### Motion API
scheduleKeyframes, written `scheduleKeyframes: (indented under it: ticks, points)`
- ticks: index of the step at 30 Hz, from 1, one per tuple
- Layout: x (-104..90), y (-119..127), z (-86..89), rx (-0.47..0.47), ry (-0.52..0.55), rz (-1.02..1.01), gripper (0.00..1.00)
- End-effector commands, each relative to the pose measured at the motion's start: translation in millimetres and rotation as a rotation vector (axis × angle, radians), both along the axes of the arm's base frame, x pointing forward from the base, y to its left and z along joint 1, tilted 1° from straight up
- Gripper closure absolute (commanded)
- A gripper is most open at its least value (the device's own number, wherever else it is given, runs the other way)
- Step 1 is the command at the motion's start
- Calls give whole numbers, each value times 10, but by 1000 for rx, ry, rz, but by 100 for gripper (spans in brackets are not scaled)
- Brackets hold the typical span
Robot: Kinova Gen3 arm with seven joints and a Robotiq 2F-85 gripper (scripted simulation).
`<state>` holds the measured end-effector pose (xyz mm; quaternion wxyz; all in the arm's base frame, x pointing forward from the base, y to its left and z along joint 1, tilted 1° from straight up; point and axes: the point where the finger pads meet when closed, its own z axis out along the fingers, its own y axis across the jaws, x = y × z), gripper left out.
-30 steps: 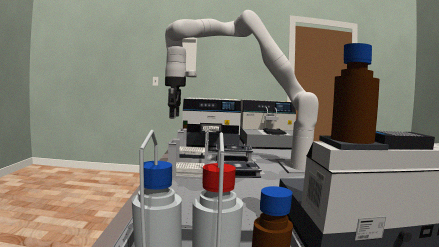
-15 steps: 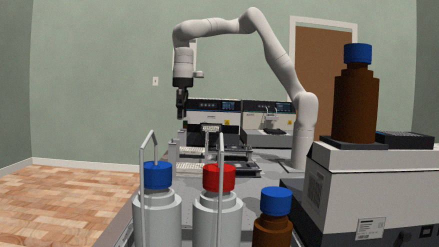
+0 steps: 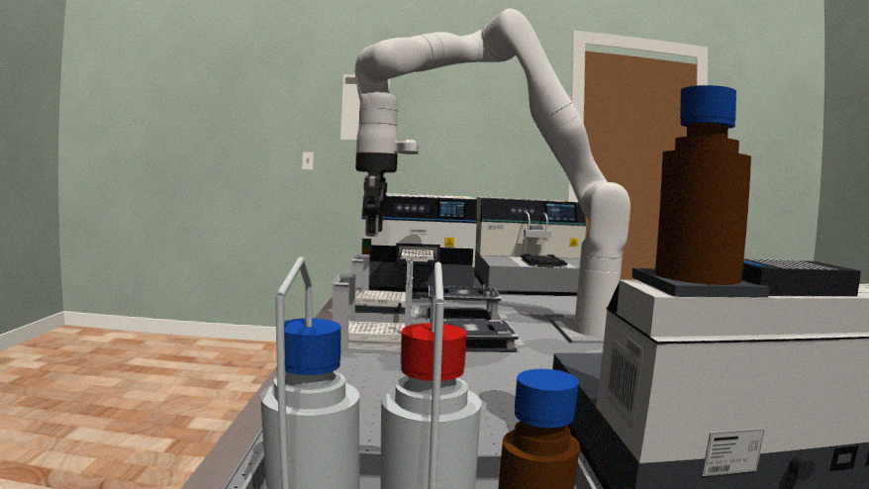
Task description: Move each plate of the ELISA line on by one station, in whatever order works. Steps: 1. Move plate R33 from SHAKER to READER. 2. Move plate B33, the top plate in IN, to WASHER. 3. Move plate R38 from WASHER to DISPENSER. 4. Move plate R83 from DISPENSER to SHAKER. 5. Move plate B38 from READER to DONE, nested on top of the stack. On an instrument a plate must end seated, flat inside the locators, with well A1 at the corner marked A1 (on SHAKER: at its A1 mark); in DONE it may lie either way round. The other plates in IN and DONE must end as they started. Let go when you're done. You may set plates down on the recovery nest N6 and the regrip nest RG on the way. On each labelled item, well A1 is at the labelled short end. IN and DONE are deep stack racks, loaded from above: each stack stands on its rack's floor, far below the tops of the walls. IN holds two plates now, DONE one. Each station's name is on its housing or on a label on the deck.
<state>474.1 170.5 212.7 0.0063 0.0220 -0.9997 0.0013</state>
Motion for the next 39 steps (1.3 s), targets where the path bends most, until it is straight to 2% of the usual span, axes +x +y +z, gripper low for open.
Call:
scheduleKeyframes:
  ticks: [1, 8, 39]
  points:
    - [-10, 3, 10, 2, -1, -1, 0]
    - [-10, 3, 11, 2, -1, -1, 0]
    - [-13, -18, -375, -2, -4, -4, 0]
